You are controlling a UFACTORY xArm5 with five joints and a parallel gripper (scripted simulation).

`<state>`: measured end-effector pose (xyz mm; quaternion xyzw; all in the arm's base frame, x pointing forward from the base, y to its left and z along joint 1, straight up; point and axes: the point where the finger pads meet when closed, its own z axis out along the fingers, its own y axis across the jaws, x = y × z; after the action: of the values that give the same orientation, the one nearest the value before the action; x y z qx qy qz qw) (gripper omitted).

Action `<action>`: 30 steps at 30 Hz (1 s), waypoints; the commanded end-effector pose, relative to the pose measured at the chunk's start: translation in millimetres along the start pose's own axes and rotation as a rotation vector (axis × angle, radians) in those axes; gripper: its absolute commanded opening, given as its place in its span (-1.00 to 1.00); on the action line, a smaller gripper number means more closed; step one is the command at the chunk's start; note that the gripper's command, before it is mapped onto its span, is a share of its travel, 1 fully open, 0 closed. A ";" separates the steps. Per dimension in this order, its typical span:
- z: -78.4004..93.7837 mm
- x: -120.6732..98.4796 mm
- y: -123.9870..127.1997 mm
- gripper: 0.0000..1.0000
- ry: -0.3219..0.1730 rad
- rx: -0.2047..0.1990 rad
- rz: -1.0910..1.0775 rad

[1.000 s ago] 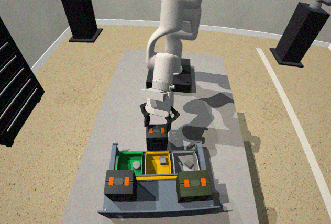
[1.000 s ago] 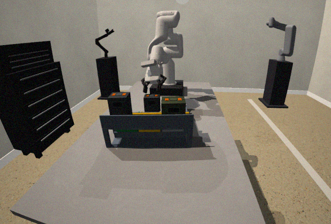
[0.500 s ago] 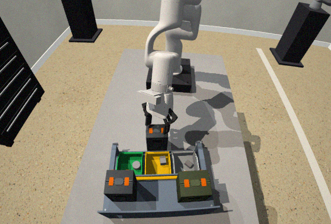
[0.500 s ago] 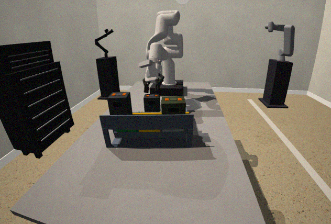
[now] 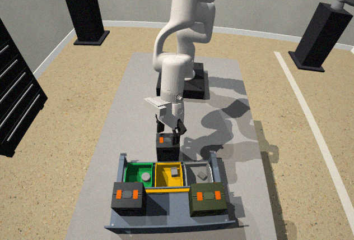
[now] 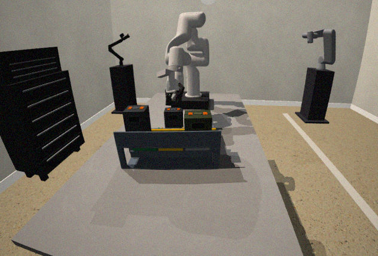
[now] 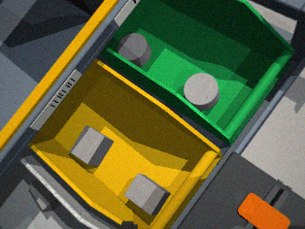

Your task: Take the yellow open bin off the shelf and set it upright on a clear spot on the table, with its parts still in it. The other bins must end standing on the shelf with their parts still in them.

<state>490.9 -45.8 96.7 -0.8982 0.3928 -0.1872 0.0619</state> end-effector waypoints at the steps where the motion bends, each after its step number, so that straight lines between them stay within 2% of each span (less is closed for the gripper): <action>1: 0.6 0.3 -0.4 1.00 0.010 -0.049 0.026; 8: 0.6 0.3 -0.4 1.00 0.010 -0.049 0.026; 9: 0.6 0.3 -0.2 1.00 -0.032 -0.042 0.070; 13: 0.5 0.4 -0.5 1.00 -0.086 -0.141 0.245; 25: 0.5 0.4 -0.5 1.00 -0.086 -0.141 0.245; 26: 0.6 0.3 -0.3 1.00 -0.118 -0.150 0.290; 30: 0.5 0.5 -0.4 1.00 -0.161 -0.257 0.463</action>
<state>489.7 -45.7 94.8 -0.8349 0.5426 -0.0818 0.0429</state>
